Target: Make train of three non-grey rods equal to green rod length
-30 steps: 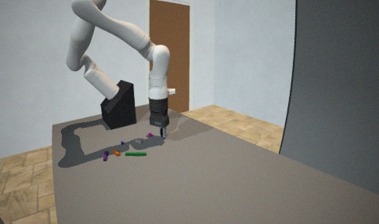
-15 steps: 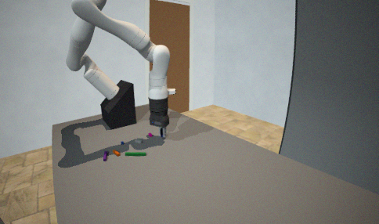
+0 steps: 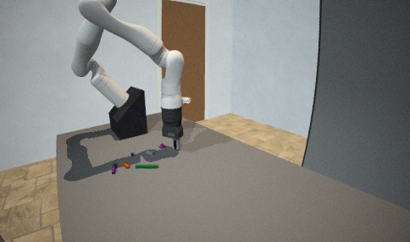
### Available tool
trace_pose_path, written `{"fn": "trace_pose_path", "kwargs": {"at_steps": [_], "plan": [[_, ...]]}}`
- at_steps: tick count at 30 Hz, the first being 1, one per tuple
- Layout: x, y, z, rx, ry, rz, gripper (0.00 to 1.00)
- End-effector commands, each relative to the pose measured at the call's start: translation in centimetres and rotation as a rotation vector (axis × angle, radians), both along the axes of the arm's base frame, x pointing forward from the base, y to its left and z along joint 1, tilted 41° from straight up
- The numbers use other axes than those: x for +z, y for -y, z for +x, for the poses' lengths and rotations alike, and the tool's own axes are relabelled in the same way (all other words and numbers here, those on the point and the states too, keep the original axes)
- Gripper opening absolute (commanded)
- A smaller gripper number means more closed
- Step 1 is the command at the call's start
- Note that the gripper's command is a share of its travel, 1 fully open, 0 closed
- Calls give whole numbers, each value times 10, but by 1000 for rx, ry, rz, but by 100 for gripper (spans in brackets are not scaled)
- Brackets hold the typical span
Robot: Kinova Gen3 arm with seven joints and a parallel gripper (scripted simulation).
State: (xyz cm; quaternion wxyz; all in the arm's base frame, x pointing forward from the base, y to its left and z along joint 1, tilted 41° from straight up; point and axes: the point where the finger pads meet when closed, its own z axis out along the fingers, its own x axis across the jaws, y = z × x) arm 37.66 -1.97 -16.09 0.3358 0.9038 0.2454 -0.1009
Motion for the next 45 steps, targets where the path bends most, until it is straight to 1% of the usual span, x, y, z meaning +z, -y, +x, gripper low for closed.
{"fn": "trace_pose_path", "kwargs": {"at_steps": [1, 44, 45], "plan": [[-3, 2, 1, -3, 7, 3, 24], [-4, 2, 3, -3, 9, 4, 24], [-4, 2, 3, -3, 9, 4, 30]]}}
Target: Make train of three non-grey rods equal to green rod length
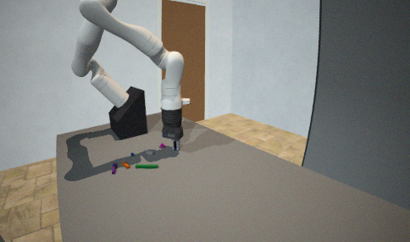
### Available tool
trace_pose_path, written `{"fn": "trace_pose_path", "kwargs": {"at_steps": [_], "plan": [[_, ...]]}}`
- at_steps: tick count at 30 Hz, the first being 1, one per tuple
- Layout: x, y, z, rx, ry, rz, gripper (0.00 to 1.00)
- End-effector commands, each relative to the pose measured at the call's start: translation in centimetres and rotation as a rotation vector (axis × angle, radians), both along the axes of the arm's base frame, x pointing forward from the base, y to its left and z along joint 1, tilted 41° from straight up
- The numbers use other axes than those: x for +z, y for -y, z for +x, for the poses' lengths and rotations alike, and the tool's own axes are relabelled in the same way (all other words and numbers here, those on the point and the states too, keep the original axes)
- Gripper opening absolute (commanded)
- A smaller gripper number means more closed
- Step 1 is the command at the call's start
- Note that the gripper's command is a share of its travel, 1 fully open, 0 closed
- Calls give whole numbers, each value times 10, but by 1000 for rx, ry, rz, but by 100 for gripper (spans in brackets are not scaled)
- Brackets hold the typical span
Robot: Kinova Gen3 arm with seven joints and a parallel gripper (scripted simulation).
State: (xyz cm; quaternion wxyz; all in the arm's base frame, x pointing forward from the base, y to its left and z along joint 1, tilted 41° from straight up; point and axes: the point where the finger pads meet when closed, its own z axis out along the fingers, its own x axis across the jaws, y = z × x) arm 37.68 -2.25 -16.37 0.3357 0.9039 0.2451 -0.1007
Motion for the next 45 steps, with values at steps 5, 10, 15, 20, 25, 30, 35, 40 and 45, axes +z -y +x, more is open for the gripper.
{"fn": "trace_pose_path", "kwargs": {"at_steps": [5, 10, 15, 20, 25, 30, 35, 40, 45], "plan": [[-1, -1, 2, -2, 9, 4, 36], [-1, -1, 2, -2, 9, 4, 48], [-1, -1, 2, -2, 9, 4, 54], [-1, -1, 2, -2, 9, 4, 54], [0, -1, 3, -2, 9, 4, 54], [6, -6, 3, -2, 9, 4, 54], [18, -17, 3, -2, 9, 4, 54], [38, -36, 6, -2, 13, 7, 54], [56, -52, 6, -3, 13, 7, 54]]}}
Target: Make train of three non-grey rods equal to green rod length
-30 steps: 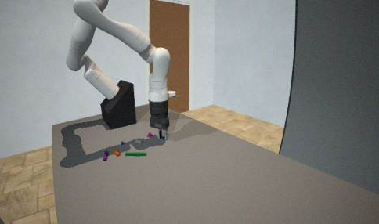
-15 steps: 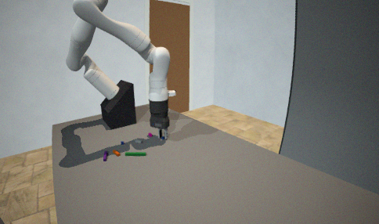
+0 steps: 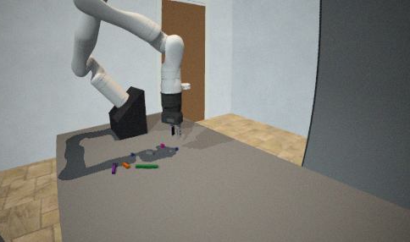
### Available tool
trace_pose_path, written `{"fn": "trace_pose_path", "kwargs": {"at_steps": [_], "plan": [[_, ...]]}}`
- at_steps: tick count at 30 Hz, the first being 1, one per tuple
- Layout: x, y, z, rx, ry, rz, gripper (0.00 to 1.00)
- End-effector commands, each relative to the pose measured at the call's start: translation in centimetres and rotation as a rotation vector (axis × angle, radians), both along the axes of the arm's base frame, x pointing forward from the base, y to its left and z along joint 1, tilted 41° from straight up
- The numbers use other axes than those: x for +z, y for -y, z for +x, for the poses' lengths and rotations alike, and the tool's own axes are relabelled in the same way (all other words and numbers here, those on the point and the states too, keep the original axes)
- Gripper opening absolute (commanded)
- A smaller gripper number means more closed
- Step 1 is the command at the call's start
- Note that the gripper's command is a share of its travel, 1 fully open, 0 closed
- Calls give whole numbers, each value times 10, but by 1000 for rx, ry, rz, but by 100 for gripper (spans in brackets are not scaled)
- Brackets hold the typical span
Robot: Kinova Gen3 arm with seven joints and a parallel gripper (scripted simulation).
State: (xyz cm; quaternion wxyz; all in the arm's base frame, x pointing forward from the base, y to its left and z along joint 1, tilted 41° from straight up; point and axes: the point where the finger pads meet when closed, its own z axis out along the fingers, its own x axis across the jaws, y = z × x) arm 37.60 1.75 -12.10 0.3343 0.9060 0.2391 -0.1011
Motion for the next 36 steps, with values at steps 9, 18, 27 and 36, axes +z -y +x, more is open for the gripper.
{"fn": "trace_pose_path", "kwargs": {"at_steps": [9, 18, 27, 36], "plan": [[24, -21, 5, 10, 7, 3, 54], [24, -20, 5, 10, 7, 3, 100], [24, -20, 5, 10, 7, 3, 100], [24, -20, 4, 9, 7, 3, 100]]}}
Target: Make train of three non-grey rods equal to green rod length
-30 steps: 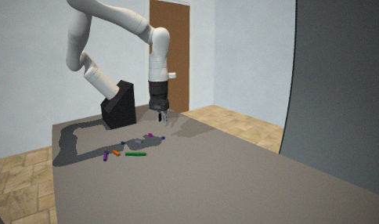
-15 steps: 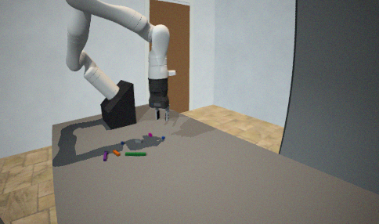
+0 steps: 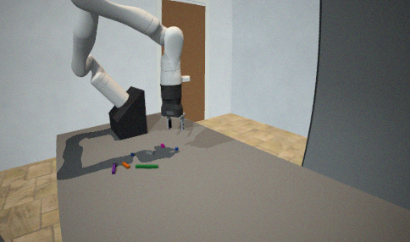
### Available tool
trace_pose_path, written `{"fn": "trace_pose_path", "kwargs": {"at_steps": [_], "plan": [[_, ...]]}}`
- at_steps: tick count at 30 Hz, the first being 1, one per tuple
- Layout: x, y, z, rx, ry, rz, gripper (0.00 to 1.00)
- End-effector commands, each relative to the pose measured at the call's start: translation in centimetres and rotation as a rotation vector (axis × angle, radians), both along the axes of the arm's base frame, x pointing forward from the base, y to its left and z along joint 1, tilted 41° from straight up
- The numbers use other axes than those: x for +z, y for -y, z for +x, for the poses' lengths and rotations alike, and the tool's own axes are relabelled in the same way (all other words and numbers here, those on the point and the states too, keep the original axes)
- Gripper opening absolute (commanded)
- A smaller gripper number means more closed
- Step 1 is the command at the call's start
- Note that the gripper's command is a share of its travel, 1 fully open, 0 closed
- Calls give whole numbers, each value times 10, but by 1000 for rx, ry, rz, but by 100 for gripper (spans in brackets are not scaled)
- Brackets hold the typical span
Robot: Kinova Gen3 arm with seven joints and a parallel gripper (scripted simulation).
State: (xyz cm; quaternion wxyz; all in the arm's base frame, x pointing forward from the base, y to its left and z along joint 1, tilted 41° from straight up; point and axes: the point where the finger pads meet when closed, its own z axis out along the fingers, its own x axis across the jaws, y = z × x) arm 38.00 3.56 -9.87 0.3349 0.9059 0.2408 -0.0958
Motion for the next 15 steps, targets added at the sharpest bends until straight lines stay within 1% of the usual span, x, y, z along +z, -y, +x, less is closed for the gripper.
{"fn": "trace_pose_path", "kwargs": {"at_steps": [1, 8, 15], "plan": [[2, -2, 0, 3, -2, 1, 100], [2, 0, -2, -16, 11, -2, 100], [3, 5, -5, -75, 57, -6, 100]]}}
